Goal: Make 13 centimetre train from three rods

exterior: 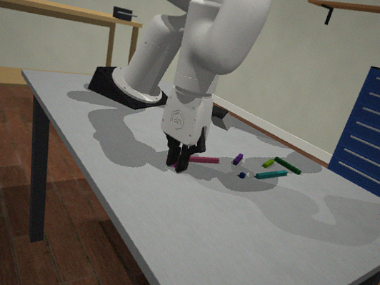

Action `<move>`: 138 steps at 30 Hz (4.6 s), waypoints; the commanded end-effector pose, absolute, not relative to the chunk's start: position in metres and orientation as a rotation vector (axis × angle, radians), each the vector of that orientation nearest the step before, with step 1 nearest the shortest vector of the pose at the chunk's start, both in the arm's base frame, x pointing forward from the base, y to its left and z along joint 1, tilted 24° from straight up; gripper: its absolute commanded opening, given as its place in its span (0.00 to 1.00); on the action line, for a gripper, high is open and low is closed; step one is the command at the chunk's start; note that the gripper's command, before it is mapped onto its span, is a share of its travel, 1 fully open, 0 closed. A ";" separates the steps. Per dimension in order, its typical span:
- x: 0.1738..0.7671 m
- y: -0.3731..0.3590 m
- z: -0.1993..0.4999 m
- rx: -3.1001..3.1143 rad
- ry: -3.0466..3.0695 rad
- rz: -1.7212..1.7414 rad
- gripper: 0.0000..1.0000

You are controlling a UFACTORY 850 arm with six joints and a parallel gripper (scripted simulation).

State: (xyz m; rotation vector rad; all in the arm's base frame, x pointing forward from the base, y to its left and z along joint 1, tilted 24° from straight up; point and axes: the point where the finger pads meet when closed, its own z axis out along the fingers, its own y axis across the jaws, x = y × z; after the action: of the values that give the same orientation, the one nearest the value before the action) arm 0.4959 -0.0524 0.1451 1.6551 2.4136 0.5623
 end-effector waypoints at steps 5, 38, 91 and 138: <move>0.496 -0.053 0.146 1.654 2.412 0.563 0.24; 0.496 -0.053 0.146 1.654 2.412 0.563 0.04; 0.486 -0.026 0.256 1.607 2.444 0.550 0.04; 0.533 0.059 0.221 1.542 2.469 0.549 0.04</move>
State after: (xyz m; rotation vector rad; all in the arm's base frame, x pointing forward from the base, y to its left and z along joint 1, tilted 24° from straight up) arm 0.5283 0.0569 0.2281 1.5462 2.4726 0.5378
